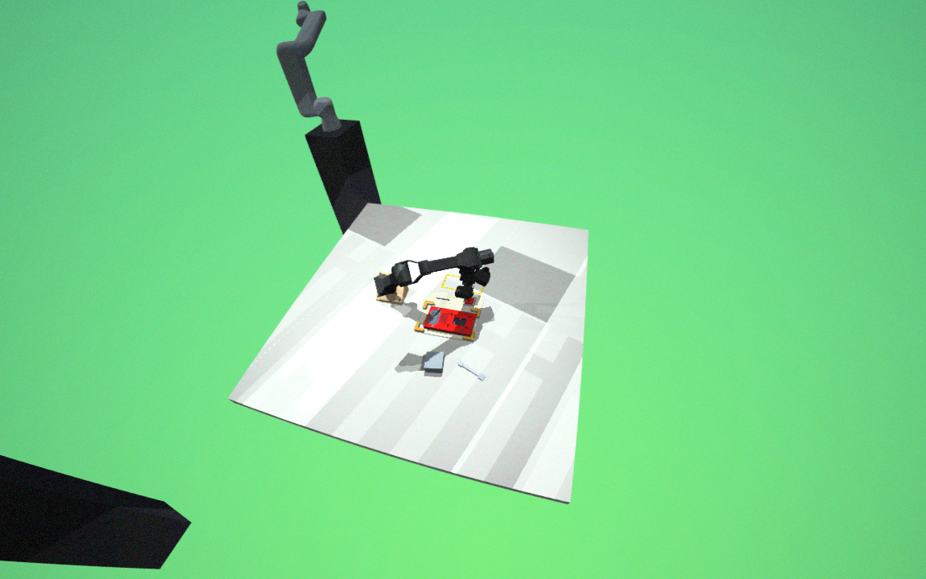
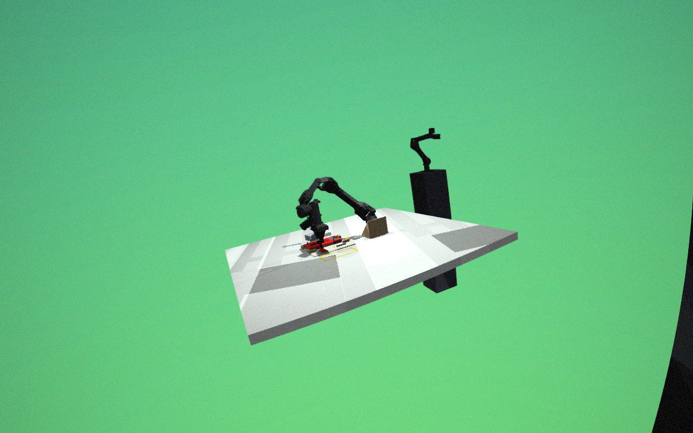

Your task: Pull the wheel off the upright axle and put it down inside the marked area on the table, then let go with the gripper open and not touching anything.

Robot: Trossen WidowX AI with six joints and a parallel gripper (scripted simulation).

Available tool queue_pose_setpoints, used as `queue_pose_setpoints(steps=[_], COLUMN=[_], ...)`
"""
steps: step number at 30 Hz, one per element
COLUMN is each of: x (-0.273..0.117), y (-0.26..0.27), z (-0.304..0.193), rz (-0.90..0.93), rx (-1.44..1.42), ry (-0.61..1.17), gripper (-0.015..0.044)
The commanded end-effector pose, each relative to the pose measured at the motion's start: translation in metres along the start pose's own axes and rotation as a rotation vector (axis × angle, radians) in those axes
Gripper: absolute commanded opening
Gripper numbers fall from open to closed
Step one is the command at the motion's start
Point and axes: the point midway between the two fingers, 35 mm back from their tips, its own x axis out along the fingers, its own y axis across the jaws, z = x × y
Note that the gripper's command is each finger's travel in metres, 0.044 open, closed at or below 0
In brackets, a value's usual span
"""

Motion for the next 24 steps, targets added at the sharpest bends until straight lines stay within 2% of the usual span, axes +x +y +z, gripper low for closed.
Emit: queue_pose_setpoints(steps=[1, 24], x=[-0.003, -0.016], y=[0.000, 0.000], z=[0.002, 0.001], rz=[0.002, 0.002], rx=[0.008, 0.006], ry=[-0.004, -0.005], gripper=[0.0000, 0.0000])
